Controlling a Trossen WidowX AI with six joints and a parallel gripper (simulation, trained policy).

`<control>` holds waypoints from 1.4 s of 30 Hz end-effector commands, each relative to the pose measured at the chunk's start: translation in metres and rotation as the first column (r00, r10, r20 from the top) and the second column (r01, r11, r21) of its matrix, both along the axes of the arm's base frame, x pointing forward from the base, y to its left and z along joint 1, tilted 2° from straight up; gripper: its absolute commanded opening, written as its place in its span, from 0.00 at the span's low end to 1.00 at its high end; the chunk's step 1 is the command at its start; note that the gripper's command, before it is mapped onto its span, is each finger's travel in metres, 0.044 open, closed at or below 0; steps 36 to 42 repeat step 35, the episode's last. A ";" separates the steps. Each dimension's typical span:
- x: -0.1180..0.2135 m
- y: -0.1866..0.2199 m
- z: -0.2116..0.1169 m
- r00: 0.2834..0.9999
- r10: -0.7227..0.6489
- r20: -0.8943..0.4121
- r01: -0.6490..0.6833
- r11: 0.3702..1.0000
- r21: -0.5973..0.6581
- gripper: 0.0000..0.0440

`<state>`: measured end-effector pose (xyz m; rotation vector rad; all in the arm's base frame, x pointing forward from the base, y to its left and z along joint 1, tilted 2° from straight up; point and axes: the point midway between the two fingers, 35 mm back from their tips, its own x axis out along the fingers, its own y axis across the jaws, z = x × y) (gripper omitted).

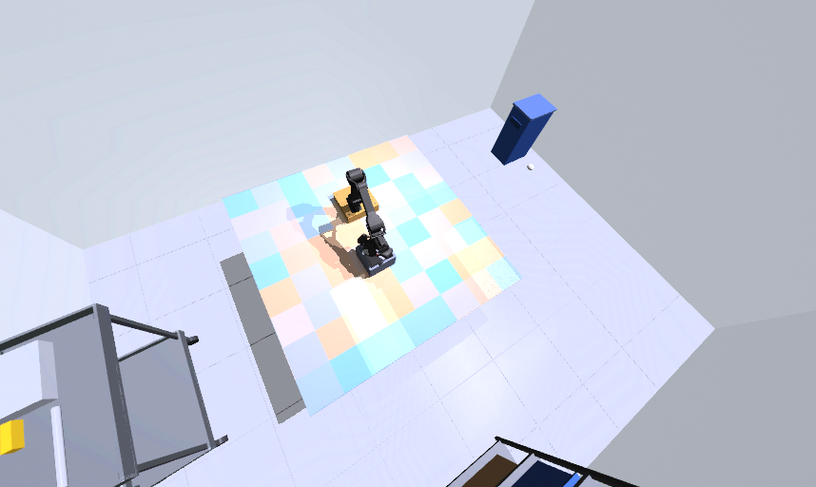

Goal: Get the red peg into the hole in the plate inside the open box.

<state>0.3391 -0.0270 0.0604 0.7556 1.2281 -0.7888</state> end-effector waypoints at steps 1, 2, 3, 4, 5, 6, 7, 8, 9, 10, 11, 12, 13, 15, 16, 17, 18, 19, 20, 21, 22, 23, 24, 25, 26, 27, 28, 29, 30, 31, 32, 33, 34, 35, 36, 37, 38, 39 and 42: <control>0.012 -0.005 0.002 1.000 0.009 0.015 -0.009 1.000 -0.002 0.64; 0.015 -0.006 0.003 1.000 0.011 0.018 -0.011 1.000 -0.004 0.70; 0.018 -0.008 0.004 1.000 0.013 0.021 -0.013 1.000 -0.006 0.75; 0.020 -0.010 0.005 1.000 0.015 0.024 -0.015 1.000 -0.008 0.80; 0.023 -0.012 0.005 1.000 0.017 0.027 -0.017 1.000 -0.010 0.85; 0.026 -0.013 0.006 0.999 0.018 0.030 -0.017 1.000 -0.013 0.90; 0.029 -0.015 0.007 0.999 0.019 0.033 -0.018 1.000 -0.016 0.95; 0.031 -0.017 0.008 0.999 0.019 0.036 -0.018 1.000 -0.019 0.99; 0.035 -0.019 0.009 0.999 0.019 0.047 -0.018 1.000 -0.022 1.00; 0.039 -0.021 0.011 0.998 0.017 0.058 -0.016 1.000 -0.025 1.00; 0.042 -0.024 0.012 0.998 0.014 0.067 -0.013 0.999 -0.029 1.00; 0.044 -0.027 0.013 0.997 0.012 0.076 -0.009 0.999 -0.033 1.00; 0.047 -0.030 0.015 0.996 0.009 0.084 -0.006 0.999 -0.038 1.00; 0.052 -0.035 0.018 0.995 0.003 0.100 0.001 0.999 -0.046 1.00; 0.054 -0.038 0.019 0.994 0.000 0.109 0.005 0.999 -0.051 1.00; 0.056 -0.041 0.020 0.993 -0.002 0.117 0.009 0.998 -0.055 1.00; 0.058 -0.044 0.022 0.992 -0.005 0.125 0.013 0.998 -0.060 1.00; 0.061 -0.046 0.023 0.991 -0.008 0.134 0.017 0.998 -0.064 1.00; 0.063 -0.049 0.025 0.990 -0.012 0.143 0.022 0.997 -0.069 1.00; 0.066 -0.052 0.027 0.988 -0.015 0.153 0.026 0.997 -0.074 1.00; 0.069 -0.055 0.028 0.986 -0.018 0.163 0.031 0.996 -0.079 1.00; 0.070 -0.056 0.029 0.986 -0.019 0.168 0.033 0.996 -0.081 1.00; 0.070 -0.057 0.029 0.986 -0.019 0.169 0.033 0.996 -0.081 1.00; 0.070 -0.057 0.029 0.985 -0.020 0.169 0.034 0.996 -0.081 1.00; 0.073 -0.058 0.030 0.983 -0.022 0.180 0.037 0.996 -0.081 1.00; 0.073 -0.058 0.030 0.983 -0.022 0.181 0.037 0.996 -0.081 1.00; 0.073 -0.058 0.030 0.984 -0.021 0.179 0.035 0.996 -0.077 1.00; 0.076 -0.060 0.032 0.981 -0.024 0.191 0.040 0.996 -0.080 1.00; 0.076 -0.060 0.032 0.981 -0.024 0.191 0.040 0.996 -0.080 1.00; 0.076 -0.060 0.032 0.981 -0.024 0.191 0.040 0.996 -0.080 1.00; 0.076 -0.060 0.032 0.981 -0.024 0.191 0.040 0.996 -0.080 1.00; 0.076 -0.060 0.032 0.981 -0.024 0.191 0.040 0.996 -0.080 1.00; 0.076 -0.060 0.032 0.981 -0.024 0.191 0.040 0.996 -0.080 1.00; 0.076 -0.060 0.032 0.981 -0.024 0.191 0.040 0.996 -0.080 1.00; 0.076 -0.060 0.032 0.981 -0.024 0.191 0.040 0.996 -0.080 1.00; 0.076 -0.060 0.032 0.981 -0.024 0.191 0.040 0.996 -0.080 1.00; 0.076 -0.060 0.032 0.981 -0.024 0.191 0.040 0.996 -0.080 1.00; 0.076 -0.060 0.032 0.981 -0.024 0.191 0.040 0.996 -0.080 1.00; 0.076 -0.060 0.032 0.981 -0.024 0.191 0.040 0.996 -0.080 1.00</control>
